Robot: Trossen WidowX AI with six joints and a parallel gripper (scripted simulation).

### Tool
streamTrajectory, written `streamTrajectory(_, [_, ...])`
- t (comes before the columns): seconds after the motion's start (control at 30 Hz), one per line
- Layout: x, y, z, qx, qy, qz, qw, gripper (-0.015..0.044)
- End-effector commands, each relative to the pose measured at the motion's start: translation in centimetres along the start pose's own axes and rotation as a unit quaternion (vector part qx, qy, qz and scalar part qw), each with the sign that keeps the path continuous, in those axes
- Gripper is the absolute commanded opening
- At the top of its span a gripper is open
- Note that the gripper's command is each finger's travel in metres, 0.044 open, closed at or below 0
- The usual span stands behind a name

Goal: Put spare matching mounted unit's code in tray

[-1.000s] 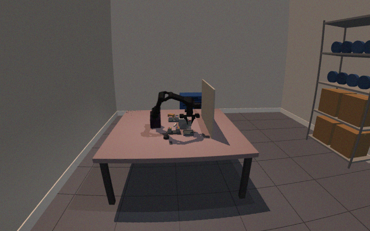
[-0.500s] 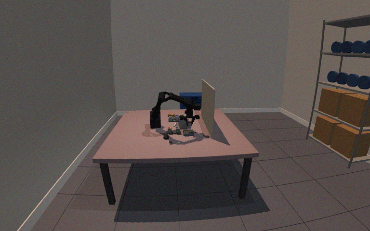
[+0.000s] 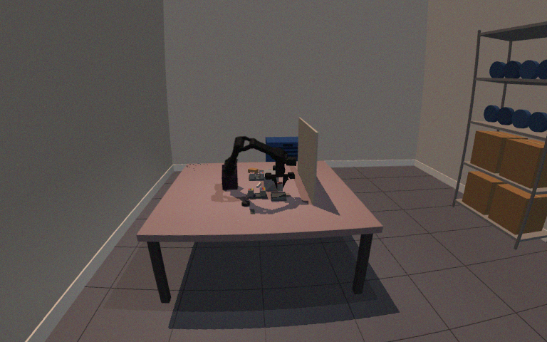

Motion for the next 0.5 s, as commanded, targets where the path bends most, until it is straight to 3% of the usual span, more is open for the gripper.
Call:
streamTrajectory(0.0, [0.4, -0.1, 0.1, -0.002, 0.000, -0.003, 1.000, 0.0000])
streamTrajectory(0.47, [1.7, 0.0, 0.3, -0.002, 0.000, -0.001, 1.000, 0.0000])
Point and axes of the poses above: the point midway between the two fingers, 35 mm back from their tips, its own x axis out along the fingers, its own z axis across the jaws, y = z × x, the point moved 5 cm from there along -x, back along the fingers, and after that the axes turned 9 degrees about x, right-handed, at the moved point
